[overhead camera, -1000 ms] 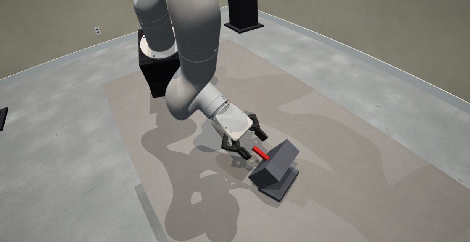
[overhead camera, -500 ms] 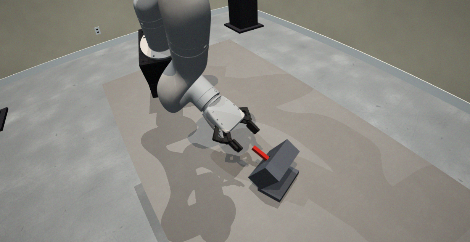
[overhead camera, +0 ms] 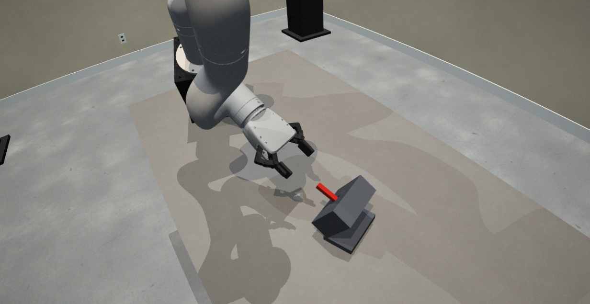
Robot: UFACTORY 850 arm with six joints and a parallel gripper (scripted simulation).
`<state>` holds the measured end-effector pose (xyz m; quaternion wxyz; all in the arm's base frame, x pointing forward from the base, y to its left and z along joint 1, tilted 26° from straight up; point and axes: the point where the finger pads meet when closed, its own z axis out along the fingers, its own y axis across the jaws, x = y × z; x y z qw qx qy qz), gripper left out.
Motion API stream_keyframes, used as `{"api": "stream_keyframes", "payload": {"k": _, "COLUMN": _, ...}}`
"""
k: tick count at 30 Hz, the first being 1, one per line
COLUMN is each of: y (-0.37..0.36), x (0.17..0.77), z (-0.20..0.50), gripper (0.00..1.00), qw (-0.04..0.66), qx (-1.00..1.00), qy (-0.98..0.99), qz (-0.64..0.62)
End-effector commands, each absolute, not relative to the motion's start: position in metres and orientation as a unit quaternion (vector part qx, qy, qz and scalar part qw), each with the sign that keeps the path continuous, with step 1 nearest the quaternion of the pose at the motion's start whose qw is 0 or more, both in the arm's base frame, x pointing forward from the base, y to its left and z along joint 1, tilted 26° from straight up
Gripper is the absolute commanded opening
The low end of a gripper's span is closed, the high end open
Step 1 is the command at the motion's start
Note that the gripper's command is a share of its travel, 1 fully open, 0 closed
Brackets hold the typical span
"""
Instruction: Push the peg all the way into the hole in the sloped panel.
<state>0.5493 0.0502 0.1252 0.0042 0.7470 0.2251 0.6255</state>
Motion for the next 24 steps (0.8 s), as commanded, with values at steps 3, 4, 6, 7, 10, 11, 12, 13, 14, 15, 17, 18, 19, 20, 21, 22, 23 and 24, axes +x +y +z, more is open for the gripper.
{"api": "stream_keyframes", "payload": {"k": 3, "y": 0.0461, "x": 0.5356, "z": 0.1287, "gripper": 1.0, "qw": 0.004, "qx": 0.747, "qy": 0.225, "qz": 0.626}}
{"api": "stream_keyframes", "payload": {"k": 4, "y": 0.0456, "x": 0.534, "z": 0.129, "gripper": 1.0, "qw": 0.004, "qx": 0.747, "qy": 0.225, "qz": 0.626}}
{"api": "stream_keyframes", "payload": {"k": 6, "y": 0.0454, "x": 0.5335, "z": 0.1291, "gripper": 1.0, "qw": 0.004, "qx": 0.747, "qy": 0.225, "qz": 0.626}}
{"api": "stream_keyframes", "payload": {"k": 7, "y": 0.0454, "x": 0.5335, "z": 0.1291, "gripper": 1.0, "qw": 0.004, "qx": 0.747, "qy": 0.225, "qz": 0.626}}
{"api": "stream_keyframes", "payload": {"k": 10, "y": 0.0454, "x": 0.5335, "z": 0.1291, "gripper": 1.0, "qw": 0.004, "qx": 0.747, "qy": 0.225, "qz": 0.626}}
{"api": "stream_keyframes", "payload": {"k": 11, "y": 0.0454, "x": 0.5335, "z": 0.1291, "gripper": 1.0, "qw": 0.004, "qx": 0.747, "qy": 0.225, "qz": 0.626}}
{"api": "stream_keyframes", "payload": {"k": 12, "y": 0.0454, "x": 0.5335, "z": 0.1291, "gripper": 1.0, "qw": 0.004, "qx": 0.747, "qy": 0.225, "qz": 0.626}}
{"api": "stream_keyframes", "payload": {"k": 13, "y": 0.0454, "x": 0.5335, "z": 0.1291, "gripper": 1.0, "qw": 0.004, "qx": 0.747, "qy": 0.225, "qz": 0.626}}
{"api": "stream_keyframes", "payload": {"k": 14, "y": 0.0454, "x": 0.5335, "z": 0.1291, "gripper": 1.0, "qw": 0.004, "qx": 0.747, "qy": 0.225, "qz": 0.626}}
{"api": "stream_keyframes", "payload": {"k": 15, "y": 0.0454, "x": 0.5335, "z": 0.1291, "gripper": 1.0, "qw": 0.004, "qx": 0.747, "qy": 0.225, "qz": 0.626}}
{"api": "stream_keyframes", "payload": {"k": 17, "y": 0.0454, "x": 0.5335, "z": 0.1291, "gripper": 1.0, "qw": 0.004, "qx": 0.747, "qy": 0.225, "qz": 0.626}}
{"api": "stream_keyframes", "payload": {"k": 18, "y": 0.0454, "x": 0.5335, "z": 0.1291, "gripper": 1.0, "qw": 0.004, "qx": 0.747, "qy": 0.225, "qz": 0.626}}
{"api": "stream_keyframes", "payload": {"k": 19, "y": 0.0454, "x": 0.5335, "z": 0.1291, "gripper": 1.0, "qw": 0.004, "qx": 0.747, "qy": 0.225, "qz": 0.626}}
{"api": "stream_keyframes", "payload": {"k": 20, "y": 0.0454, "x": 0.5335, "z": 0.1291, "gripper": 1.0, "qw": 0.004, "qx": 0.747, "qy": 0.225, "qz": 0.626}}
{"api": "stream_keyframes", "payload": {"k": 21, "y": 0.0454, "x": 0.5335, "z": 0.1291, "gripper": 1.0, "qw": 0.004, "qx": 0.747, "qy": 0.225, "qz": 0.626}}
{"api": "stream_keyframes", "payload": {"k": 22, "y": 0.0454, "x": 0.5335, "z": 0.1291, "gripper": 1.0, "qw": 0.004, "qx": 0.747, "qy": 0.225, "qz": 0.626}}
{"api": "stream_keyframes", "payload": {"k": 23, "y": 0.0454, "x": 0.5335, "z": 0.1291, "gripper": 1.0, "qw": 0.004, "qx": 0.747, "qy": 0.225, "qz": 0.626}}
{"api": "stream_keyframes", "payload": {"k": 24, "y": 0.0454, "x": 0.5335, "z": 0.1291, "gripper": 1.0, "qw": 0.004, "qx": 0.747, "qy": 0.225, "qz": 0.626}}
